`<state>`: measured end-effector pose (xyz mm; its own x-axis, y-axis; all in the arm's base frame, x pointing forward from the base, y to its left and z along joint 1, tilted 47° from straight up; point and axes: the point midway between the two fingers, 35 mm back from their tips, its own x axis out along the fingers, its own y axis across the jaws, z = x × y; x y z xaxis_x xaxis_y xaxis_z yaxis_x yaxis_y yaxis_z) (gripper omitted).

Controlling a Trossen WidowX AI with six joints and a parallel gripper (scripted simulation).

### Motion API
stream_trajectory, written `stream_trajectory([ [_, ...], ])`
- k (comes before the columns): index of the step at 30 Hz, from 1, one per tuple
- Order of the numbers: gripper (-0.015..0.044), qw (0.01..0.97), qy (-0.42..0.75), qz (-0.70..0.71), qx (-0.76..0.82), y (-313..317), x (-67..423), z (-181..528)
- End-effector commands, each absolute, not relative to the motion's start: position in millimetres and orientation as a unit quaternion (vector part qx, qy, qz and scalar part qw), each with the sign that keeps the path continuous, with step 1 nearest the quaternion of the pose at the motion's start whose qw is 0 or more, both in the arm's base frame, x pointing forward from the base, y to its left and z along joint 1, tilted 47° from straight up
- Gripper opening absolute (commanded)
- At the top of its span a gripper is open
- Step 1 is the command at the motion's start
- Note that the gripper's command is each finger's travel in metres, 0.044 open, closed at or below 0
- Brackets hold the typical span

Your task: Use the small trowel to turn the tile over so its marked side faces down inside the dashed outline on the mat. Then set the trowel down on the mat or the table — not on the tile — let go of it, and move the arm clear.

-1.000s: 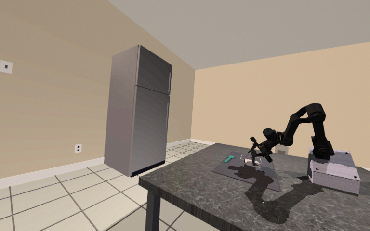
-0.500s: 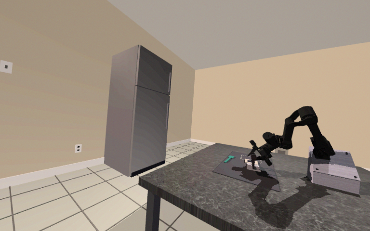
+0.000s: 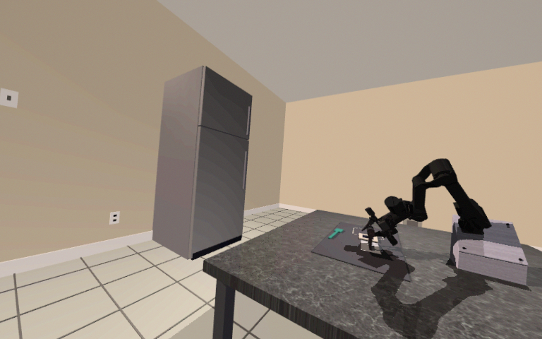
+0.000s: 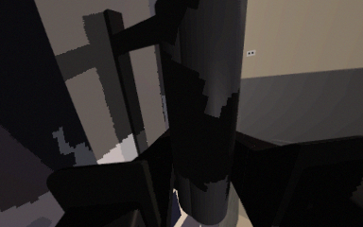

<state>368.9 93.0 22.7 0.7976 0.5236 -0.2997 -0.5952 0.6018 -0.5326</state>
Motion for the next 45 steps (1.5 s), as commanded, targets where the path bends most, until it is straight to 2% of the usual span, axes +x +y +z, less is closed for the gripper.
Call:
stream_trajectory([
  [1,0.0,0.894,0.056,0.311,-0.318,87.5,371.6,17.6],
  [22,0.0,0.894,0.056,0.311,-0.318,64.7,373.5,-6.4],
  [45,0.0,0.878,0.074,0.302,-0.364,45.9,372.4,8.5],
])
